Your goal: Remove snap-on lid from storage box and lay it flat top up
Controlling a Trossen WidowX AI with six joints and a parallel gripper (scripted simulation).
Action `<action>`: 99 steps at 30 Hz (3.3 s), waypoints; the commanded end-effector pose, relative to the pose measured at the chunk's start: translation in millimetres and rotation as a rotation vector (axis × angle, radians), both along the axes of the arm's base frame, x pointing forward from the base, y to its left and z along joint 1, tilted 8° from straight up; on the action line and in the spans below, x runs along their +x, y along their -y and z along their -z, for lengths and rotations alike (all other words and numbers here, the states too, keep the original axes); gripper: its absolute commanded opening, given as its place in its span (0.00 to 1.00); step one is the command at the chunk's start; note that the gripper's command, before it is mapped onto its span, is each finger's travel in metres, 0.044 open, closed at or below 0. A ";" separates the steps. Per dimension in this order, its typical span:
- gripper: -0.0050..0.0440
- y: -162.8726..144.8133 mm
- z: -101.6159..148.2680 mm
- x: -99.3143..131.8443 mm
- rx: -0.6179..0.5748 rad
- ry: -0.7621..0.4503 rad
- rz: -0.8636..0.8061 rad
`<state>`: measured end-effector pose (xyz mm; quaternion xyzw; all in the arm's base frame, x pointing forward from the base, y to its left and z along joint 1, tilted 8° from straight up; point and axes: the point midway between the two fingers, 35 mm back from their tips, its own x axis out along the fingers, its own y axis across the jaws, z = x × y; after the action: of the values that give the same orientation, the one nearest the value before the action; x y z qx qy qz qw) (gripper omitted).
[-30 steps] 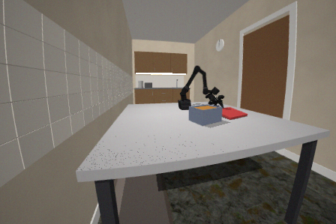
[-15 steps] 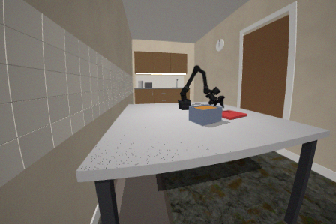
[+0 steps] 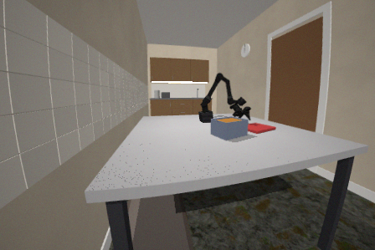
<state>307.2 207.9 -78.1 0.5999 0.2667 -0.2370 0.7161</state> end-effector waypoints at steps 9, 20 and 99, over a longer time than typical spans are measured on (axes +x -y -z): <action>0.66 1.2 2.7 -0.9 -0.005 -0.004 0.000; 0.66 1.2 2.7 -0.9 -0.005 -0.004 0.000; 0.86 3.4 -39.6 -68.1 0.009 0.001 0.002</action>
<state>241.7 205.9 -42.6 0.5961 0.2706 -0.2388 0.7172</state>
